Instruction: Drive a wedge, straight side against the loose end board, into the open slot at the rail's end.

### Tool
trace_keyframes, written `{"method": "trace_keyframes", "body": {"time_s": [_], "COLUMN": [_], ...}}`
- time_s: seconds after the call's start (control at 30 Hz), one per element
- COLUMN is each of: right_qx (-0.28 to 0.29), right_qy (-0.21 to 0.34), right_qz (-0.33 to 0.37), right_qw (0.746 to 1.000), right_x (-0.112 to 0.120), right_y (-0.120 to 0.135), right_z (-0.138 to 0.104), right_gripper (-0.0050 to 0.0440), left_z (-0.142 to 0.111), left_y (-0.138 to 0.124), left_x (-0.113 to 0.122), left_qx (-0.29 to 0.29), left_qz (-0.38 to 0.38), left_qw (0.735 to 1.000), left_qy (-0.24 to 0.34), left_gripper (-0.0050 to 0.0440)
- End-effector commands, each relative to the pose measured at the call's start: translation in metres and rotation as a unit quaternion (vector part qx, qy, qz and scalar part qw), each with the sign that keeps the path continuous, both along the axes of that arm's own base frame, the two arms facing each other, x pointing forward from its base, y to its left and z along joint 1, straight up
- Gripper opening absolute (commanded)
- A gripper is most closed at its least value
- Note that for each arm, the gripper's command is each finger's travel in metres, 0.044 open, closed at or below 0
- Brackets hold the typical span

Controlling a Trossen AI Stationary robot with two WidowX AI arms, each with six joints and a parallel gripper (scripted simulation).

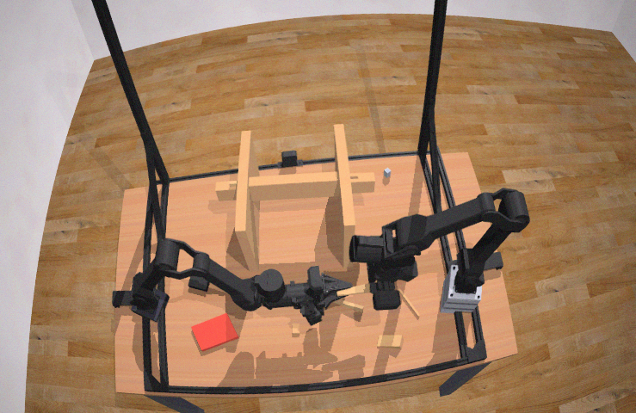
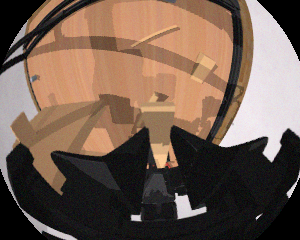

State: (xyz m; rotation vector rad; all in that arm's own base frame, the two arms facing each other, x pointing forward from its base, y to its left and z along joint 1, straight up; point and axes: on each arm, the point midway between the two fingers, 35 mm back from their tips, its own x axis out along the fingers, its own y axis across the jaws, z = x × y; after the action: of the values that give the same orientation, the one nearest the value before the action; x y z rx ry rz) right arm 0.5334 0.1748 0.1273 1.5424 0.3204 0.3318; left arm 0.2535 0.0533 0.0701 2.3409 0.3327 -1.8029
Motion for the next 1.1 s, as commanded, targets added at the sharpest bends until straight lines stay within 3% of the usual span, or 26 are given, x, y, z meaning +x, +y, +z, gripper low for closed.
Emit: {"method": "trace_keyframes", "body": {"time_s": [0.0,0.23,0.3,1.07], "right_qx": [0.001,0.001,0.0,0.0], "right_qy": [0.004,0.004,-0.001,-0.001], "right_qz": [-0.001,-0.001,0.001,0.001], "right_qw": [1.0,1.0,1.0,1.0], "right_x": [0.0098,0.0175,0.0137,0.0137], "right_y": [0.0051,0.009,0.008,0.008], "right_z": [-0.0047,-0.0048,0.0007,0.0007], "right_gripper": [0.0192,0.0192,0.0144,0.0004], "left_z": [0.0005,0.0005,0.0005,0.0005], "left_y": [-0.0008,-0.0008,-0.0008,-0.0008], "left_x": [0.0008,0.0008,0.0008,0.0008], "left_qx": [-0.001,-0.001,-0.001,-0.001], "left_qz": [-0.002,-0.002,-0.002,-0.002], "left_qw": [1.0,1.0,1.0,1.0], "left_qy": [-0.002,-0.002,-0.002,-0.002], "left_gripper": [0.0,0.0,0.0,0.0]}}
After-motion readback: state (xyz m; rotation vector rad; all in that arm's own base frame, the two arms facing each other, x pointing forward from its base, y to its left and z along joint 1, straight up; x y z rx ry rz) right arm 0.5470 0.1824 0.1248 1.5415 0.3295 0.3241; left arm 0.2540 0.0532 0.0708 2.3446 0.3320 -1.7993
